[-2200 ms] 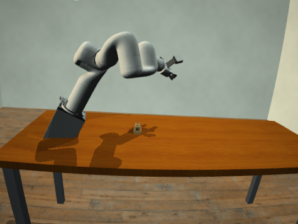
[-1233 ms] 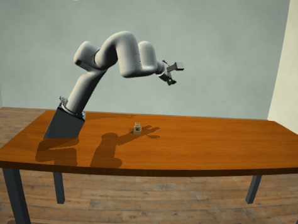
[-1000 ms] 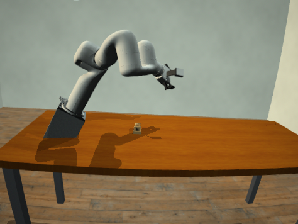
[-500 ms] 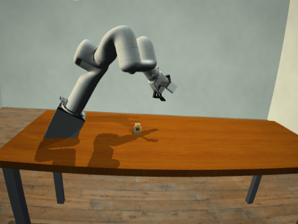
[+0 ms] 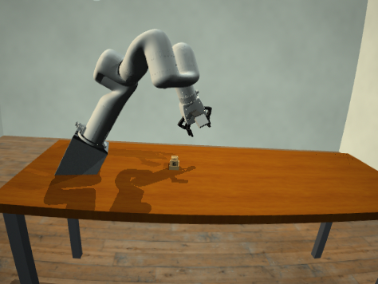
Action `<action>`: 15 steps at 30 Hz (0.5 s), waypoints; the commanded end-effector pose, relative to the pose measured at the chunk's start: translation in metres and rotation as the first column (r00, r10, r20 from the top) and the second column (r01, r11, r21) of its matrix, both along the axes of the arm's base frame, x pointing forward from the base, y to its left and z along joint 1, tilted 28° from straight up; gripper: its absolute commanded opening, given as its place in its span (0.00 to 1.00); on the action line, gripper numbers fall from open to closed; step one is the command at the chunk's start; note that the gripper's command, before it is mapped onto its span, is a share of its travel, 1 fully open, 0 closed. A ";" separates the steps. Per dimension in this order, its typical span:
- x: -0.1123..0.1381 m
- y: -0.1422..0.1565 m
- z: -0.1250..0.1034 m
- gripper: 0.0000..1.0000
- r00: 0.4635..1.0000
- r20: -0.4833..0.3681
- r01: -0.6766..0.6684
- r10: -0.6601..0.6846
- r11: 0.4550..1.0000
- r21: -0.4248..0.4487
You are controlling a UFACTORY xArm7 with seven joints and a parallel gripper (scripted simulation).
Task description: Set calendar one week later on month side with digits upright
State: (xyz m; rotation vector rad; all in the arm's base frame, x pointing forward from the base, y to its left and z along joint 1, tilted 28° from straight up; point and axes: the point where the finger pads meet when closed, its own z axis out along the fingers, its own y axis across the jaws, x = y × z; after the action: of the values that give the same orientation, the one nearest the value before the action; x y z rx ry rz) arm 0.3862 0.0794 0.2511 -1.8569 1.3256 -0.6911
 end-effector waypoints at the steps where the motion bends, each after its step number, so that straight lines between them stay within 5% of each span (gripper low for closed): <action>1: -0.013 -0.011 -0.014 1.00 0.994 -0.094 0.064 -0.063 0.998 0.015; 3: -0.013 -0.011 -0.014 1.00 0.994 -0.094 0.064 -0.063 0.998 0.015; 4: -0.025 -0.019 -0.025 1.00 0.979 -0.168 0.120 -0.115 0.993 0.020; 9: -0.025 -0.019 -0.025 1.00 0.979 -0.168 0.120 -0.115 0.993 0.020; 10: -0.038 -0.027 -0.035 1.00 0.959 -0.234 0.171 -0.162 0.985 0.018; 15: -0.038 -0.027 -0.035 1.00 0.959 -0.234 0.171 -0.162 0.985 0.018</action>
State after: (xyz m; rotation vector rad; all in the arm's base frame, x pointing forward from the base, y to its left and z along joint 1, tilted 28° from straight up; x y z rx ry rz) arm 0.3505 0.0541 0.2169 -1.8549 1.6327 -0.5472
